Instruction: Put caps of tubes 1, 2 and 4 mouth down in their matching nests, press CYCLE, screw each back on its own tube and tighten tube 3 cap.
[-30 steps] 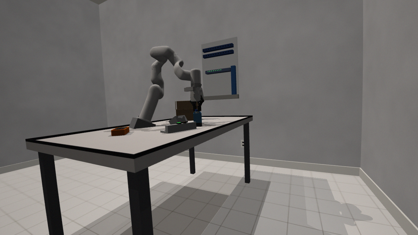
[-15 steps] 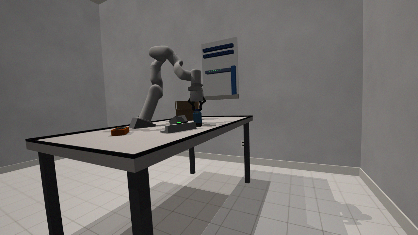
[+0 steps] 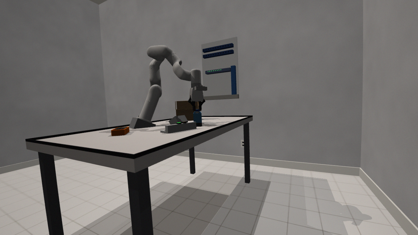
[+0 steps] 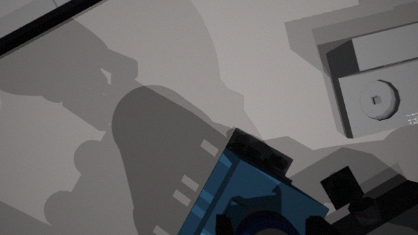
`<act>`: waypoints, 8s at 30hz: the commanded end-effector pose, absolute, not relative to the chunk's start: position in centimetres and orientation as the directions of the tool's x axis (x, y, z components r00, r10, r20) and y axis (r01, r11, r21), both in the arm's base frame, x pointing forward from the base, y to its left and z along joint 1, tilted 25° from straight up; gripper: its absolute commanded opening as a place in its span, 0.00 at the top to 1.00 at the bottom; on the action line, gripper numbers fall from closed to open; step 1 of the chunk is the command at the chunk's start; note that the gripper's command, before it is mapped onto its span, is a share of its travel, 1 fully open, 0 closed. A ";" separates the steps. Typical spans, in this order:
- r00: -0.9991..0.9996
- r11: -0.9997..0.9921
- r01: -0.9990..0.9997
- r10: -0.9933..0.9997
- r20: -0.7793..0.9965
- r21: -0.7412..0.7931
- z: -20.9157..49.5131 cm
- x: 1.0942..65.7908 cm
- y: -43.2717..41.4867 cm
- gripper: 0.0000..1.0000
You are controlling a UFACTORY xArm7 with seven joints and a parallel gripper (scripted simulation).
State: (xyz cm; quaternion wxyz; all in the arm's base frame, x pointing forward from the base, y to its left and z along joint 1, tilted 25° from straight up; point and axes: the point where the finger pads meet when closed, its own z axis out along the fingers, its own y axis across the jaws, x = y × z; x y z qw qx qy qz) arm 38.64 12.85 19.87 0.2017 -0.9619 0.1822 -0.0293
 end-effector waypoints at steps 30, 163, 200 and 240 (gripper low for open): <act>0.932 -0.840 -0.342 -0.359 -0.040 -0.421 20.0 38.8 12.8 1.00; 0.168 -0.107 -0.979 -0.908 -0.385 -0.175 19.9 38.8 12.9 1.00; 0.581 -0.495 -0.805 -0.769 -0.267 -0.326 19.9 38.8 12.9 0.54; 0.986 -0.900 -0.117 -0.156 0.058 -0.419 19.9 38.8 12.9 1.00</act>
